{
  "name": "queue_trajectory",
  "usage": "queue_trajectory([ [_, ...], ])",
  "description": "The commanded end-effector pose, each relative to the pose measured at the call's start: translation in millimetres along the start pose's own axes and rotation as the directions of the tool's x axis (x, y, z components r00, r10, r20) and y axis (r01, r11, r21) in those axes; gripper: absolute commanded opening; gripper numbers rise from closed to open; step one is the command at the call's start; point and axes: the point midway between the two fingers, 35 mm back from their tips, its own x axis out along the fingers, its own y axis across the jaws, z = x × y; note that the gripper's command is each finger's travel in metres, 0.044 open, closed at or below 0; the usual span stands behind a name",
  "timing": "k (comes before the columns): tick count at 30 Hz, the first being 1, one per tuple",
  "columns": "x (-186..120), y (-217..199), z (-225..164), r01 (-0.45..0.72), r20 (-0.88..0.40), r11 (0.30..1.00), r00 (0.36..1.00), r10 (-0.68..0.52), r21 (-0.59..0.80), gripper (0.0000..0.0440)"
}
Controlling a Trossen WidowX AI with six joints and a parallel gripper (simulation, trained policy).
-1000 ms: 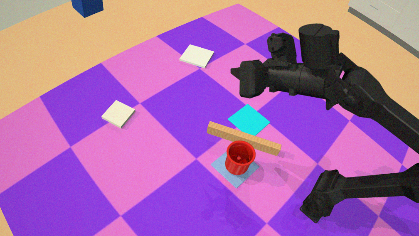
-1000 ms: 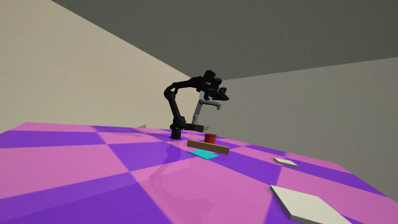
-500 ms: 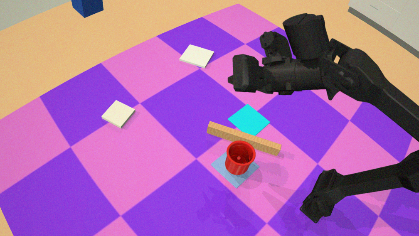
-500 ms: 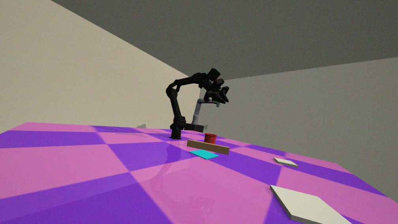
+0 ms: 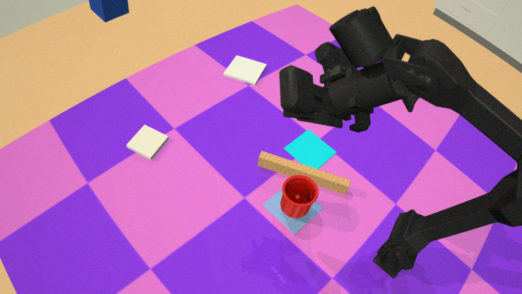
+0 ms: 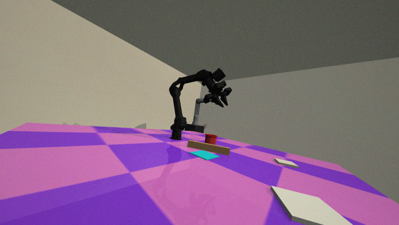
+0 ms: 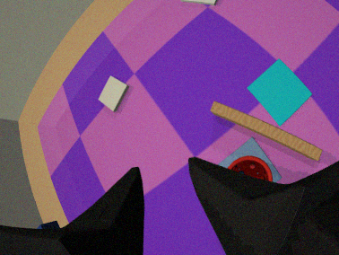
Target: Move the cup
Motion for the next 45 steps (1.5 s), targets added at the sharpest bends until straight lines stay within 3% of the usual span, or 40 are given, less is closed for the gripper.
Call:
queue_trajectory([
  [1, 0.1, -0.2, -4.4, 0.038, -0.047, 0.998, 0.998, -0.036, 0.050, 0.0137],
  [21, 16.1, -28.0, -21.6, 0.300, -0.231, 0.943, 0.937, -0.263, 0.146, 0.0129],
  [45, 43.7, -79.2, -43.3, 0.586, -0.404, 0.801, 0.766, -0.500, 0.120, 0.0148],
])
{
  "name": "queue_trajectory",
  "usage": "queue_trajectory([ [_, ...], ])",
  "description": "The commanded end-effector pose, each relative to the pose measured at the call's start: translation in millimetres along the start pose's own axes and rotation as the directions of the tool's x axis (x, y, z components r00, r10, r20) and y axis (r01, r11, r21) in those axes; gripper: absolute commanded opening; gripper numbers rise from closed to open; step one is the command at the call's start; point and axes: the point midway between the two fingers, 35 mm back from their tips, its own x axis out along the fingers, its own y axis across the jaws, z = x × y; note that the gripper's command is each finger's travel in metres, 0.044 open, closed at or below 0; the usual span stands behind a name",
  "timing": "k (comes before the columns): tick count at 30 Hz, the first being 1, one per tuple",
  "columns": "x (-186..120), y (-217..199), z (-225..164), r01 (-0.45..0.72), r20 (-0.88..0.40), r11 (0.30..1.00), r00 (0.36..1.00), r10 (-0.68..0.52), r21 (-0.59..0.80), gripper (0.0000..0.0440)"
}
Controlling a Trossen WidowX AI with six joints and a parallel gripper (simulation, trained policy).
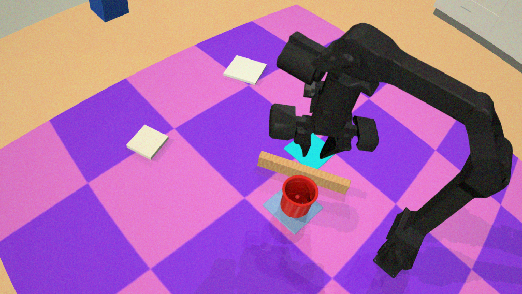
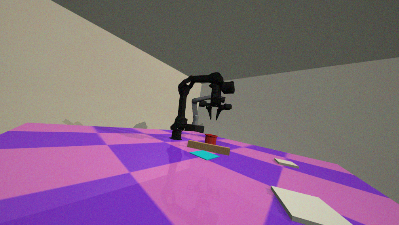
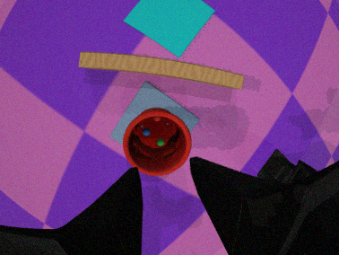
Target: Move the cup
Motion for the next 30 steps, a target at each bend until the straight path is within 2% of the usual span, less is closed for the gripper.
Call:
queue_trajectory([
  [1, 11.5, -6.7, -0.4, 0.056, -0.019, 0.998, 0.998, -0.055, 0.020, 0.0150],
  [30, 85.5, -25.5, -12.4, 0.238, -0.073, 0.970, 0.970, -0.234, 0.049, 0.0168],
])
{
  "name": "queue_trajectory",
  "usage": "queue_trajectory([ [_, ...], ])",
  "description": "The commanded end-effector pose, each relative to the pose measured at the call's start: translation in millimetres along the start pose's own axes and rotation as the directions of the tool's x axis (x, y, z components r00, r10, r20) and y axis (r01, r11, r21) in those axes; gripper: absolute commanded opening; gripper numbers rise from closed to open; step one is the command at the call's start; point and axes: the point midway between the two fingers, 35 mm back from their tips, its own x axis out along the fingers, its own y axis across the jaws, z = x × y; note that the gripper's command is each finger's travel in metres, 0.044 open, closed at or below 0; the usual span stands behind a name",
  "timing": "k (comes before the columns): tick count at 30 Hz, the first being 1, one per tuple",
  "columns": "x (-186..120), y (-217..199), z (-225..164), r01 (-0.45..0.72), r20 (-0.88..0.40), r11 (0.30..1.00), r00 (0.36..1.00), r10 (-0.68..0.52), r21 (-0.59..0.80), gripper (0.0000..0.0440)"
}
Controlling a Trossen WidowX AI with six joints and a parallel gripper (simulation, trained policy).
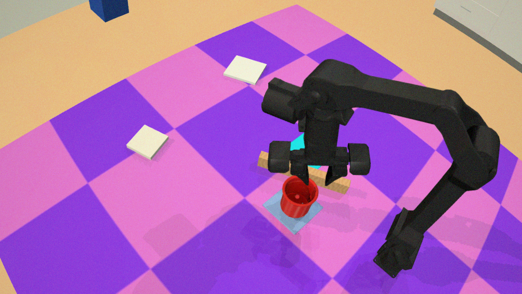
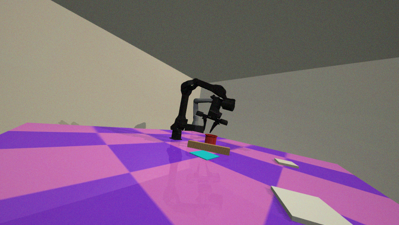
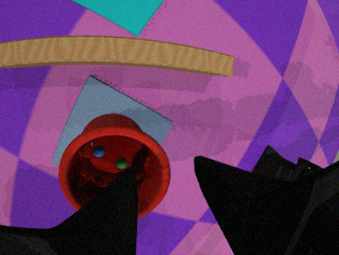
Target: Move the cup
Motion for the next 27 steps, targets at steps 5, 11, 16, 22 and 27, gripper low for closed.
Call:
queue_trajectory([
  [5, 25.4, 0.6, -2.9, 0.035, -0.002, 0.999, 0.999, -0.035, -0.008, 0.0169],
  [11, 44.9, 2.6, -4.8, 0.048, -0.002, 0.998, 0.999, -0.048, -0.033, 0.0168],
  [16, 62.5, 4.2, -6.7, 0.054, -0.004, 0.996, 0.998, -0.055, -0.064, 0.0166],
  [22, 75.3, 6.1, -5.9, 0.046, 0.008, 0.993, 0.999, -0.045, -0.111, 0.0049],
  [27, 73.7, 8.2, -3.2, 0.026, 0.023, 0.992, 0.999, -0.024, -0.127, 0.0011],
])
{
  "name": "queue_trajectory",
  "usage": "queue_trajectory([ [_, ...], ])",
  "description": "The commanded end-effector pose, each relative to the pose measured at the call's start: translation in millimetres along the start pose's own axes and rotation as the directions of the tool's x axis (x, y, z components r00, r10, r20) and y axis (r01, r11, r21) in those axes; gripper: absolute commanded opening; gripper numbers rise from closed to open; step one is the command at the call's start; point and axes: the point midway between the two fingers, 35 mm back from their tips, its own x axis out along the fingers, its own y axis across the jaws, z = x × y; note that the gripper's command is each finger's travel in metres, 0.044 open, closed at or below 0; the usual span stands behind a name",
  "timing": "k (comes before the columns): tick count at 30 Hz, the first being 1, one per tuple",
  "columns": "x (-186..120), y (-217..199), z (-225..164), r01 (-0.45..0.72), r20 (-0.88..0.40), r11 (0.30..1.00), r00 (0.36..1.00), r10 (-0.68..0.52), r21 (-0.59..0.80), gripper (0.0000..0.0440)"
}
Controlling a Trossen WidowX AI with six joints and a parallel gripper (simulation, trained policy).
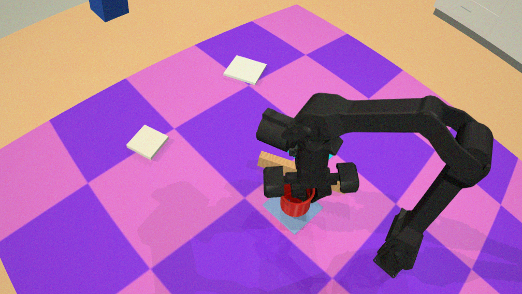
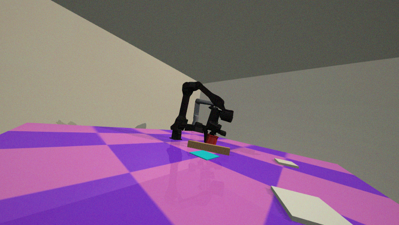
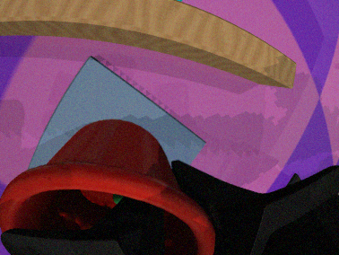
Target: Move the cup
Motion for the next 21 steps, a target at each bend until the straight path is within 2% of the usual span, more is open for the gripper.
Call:
queue_trajectory([
  [1, 7.8, -3.7, 0.7, 0.018, 0.005, 1.000, 1.000, -0.018, -0.016, 0.0011],
  [21, -21.9, 2.8, 12.4, -0.060, 0.041, 0.997, 0.997, 0.058, 0.058, 0.0006],
])
